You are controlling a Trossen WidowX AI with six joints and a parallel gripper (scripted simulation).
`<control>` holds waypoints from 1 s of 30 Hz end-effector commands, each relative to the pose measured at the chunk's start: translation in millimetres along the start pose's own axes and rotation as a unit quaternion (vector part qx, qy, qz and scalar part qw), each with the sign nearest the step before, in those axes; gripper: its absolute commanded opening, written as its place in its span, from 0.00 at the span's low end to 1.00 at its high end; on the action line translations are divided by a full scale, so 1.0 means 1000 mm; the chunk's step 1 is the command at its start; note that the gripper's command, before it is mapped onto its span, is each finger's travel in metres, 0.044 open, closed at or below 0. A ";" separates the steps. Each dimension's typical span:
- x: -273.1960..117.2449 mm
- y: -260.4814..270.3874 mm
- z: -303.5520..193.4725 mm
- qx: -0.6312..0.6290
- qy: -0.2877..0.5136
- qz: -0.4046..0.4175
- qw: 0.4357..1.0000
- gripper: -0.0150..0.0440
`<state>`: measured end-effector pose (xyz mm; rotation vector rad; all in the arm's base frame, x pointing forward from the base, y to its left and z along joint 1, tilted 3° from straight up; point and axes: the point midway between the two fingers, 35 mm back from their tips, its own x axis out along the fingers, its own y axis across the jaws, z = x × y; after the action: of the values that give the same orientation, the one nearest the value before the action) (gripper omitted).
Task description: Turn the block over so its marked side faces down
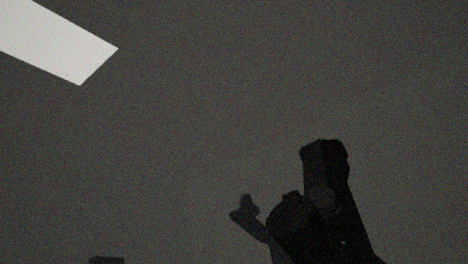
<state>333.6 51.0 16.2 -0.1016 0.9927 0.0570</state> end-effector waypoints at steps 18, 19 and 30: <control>-0.005 0.000 0.047 0.003 0.273 0.001 0.962 1.00; -0.005 0.000 0.047 0.003 0.273 0.001 0.962 1.00; 0.025 0.000 0.029 0.003 0.273 0.001 0.962 1.00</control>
<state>374.0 55.1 24.2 -0.1154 1.5282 0.0263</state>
